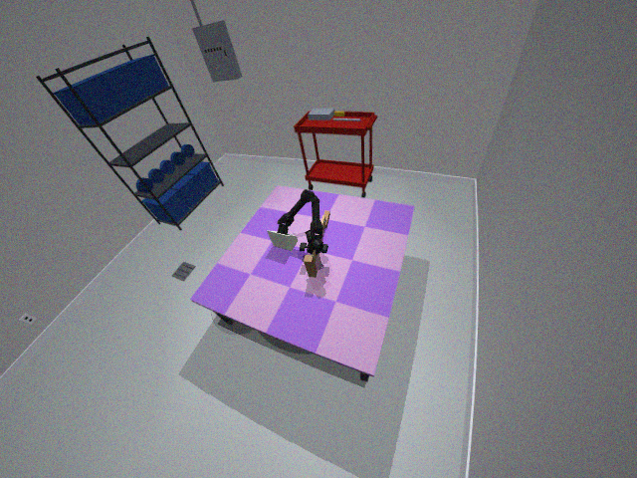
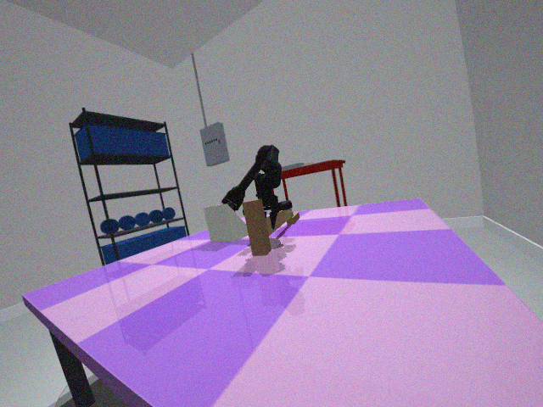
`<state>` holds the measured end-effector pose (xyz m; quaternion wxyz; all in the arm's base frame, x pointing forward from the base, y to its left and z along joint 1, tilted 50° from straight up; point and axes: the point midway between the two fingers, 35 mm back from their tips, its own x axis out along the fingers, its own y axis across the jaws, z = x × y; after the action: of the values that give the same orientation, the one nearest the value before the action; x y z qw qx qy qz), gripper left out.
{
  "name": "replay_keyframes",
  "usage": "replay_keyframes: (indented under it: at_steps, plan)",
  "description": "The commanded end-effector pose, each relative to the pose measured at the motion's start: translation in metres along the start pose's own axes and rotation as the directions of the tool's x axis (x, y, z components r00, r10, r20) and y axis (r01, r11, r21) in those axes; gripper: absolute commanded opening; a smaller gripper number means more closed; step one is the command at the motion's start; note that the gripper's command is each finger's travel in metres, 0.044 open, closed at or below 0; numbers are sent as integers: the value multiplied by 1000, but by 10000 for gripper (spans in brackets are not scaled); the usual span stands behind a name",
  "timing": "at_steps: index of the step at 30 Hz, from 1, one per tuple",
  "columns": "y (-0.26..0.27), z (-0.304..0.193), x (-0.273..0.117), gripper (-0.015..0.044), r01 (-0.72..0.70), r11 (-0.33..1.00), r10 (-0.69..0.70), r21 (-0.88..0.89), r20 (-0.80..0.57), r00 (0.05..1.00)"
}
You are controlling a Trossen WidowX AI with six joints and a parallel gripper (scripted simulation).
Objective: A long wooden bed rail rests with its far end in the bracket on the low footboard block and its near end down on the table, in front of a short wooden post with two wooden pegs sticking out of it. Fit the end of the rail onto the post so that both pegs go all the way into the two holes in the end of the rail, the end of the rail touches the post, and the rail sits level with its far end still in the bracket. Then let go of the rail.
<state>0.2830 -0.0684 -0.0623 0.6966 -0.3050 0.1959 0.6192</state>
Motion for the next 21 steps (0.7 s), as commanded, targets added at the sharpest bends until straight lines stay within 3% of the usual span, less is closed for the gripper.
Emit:
replay_keyframes:
  at_steps: [1,5,21]
  plan:
    - [-2,-3,-3,0,9,1000,-9,-4,-7,1000]
    - [-2,-3,-3,0,9,1000,-9,-4,-7,1000]
    - [0,0,0,420,0,1000,0,0,2,1000]
